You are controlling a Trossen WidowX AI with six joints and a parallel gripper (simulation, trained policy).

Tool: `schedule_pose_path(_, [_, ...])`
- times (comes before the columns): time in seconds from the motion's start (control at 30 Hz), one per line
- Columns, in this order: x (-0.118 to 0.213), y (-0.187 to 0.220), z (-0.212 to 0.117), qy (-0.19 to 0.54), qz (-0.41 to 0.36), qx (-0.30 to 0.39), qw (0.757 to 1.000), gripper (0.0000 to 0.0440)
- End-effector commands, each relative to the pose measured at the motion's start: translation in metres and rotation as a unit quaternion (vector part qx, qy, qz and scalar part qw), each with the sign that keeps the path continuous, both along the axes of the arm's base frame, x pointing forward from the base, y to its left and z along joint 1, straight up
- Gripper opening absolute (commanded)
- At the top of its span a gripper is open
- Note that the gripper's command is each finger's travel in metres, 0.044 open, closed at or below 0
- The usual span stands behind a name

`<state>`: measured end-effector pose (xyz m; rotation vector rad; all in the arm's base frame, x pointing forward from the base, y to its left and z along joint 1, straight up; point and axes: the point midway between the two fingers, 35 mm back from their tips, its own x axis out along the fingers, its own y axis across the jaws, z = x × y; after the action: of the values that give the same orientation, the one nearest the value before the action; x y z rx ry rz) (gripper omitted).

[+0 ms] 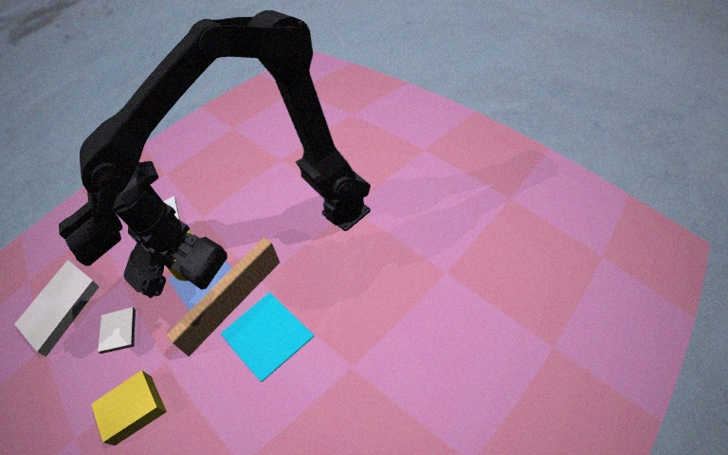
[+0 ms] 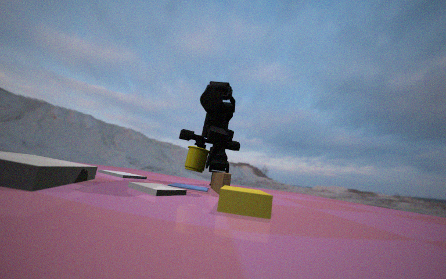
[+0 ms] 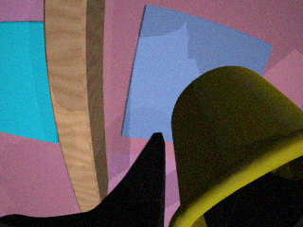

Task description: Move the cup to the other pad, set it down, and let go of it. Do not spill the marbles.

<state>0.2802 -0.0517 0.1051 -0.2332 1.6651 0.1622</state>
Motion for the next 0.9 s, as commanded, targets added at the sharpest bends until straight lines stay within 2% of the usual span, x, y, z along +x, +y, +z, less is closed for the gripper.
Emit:
schedule_pose_path(0.0, [0.004, 0.007, 0.011, -0.013, 0.01, 0.002, 1.0, 0.0021])
schedule_pose_path(0.4, [0.018, 0.039, 0.032, -0.045, 0.039, 0.003, 0.998, 0.0004])
schedule_pose_path(0.87, [0.027, 0.083, 0.041, -0.082, 0.067, 0.006, 0.994, 0.0])
